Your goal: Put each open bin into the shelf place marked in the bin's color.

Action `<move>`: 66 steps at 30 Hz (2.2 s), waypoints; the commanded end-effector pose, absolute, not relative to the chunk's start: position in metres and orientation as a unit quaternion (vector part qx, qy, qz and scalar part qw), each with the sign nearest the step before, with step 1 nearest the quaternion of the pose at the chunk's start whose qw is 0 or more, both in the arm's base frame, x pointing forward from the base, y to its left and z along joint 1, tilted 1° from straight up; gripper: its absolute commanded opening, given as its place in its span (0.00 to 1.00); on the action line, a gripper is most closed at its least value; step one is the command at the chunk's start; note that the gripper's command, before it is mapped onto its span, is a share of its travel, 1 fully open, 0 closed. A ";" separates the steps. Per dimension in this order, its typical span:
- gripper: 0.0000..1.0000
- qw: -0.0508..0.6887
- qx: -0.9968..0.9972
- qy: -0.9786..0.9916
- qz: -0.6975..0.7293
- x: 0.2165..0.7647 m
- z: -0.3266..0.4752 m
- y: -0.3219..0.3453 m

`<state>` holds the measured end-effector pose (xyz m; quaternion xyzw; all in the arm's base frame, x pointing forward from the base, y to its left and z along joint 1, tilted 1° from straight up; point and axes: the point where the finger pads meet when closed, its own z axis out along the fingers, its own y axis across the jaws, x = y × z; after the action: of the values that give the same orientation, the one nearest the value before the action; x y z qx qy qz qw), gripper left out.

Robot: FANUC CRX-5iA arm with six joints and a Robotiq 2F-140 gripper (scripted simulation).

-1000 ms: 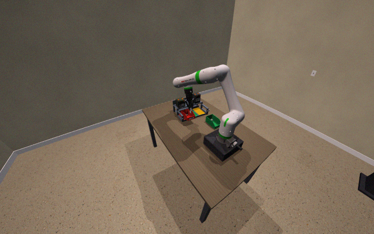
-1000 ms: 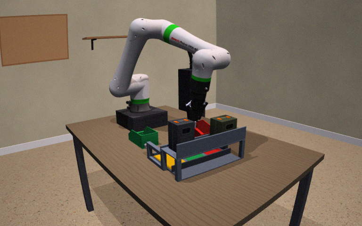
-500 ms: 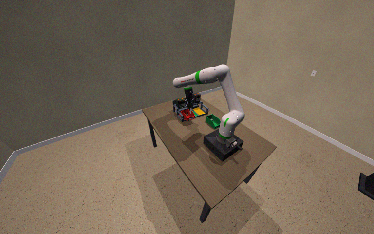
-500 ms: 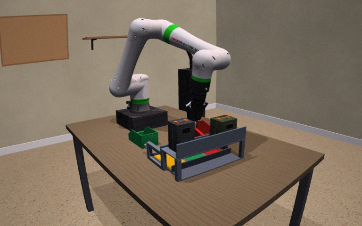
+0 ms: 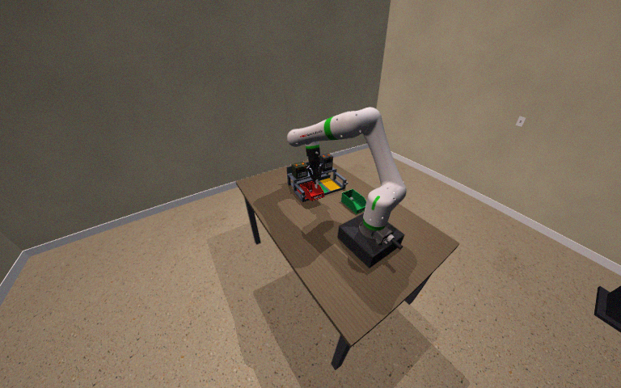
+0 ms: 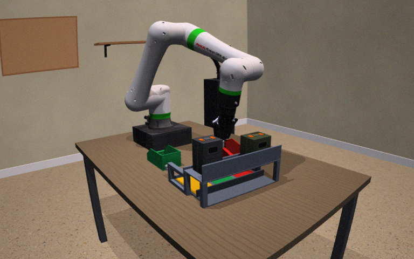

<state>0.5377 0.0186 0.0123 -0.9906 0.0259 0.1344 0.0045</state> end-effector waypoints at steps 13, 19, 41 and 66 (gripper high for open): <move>0.00 0.004 -0.991 0.026 0.134 0.538 0.007 0.019; 0.00 0.004 -0.991 0.026 0.134 0.538 0.005 0.019; 0.00 0.004 -0.991 0.026 0.134 0.538 0.001 0.019; 0.00 0.004 -0.991 0.026 0.134 0.538 0.001 0.019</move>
<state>0.5376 0.0187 0.0004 -0.9906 0.0259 0.1343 0.0045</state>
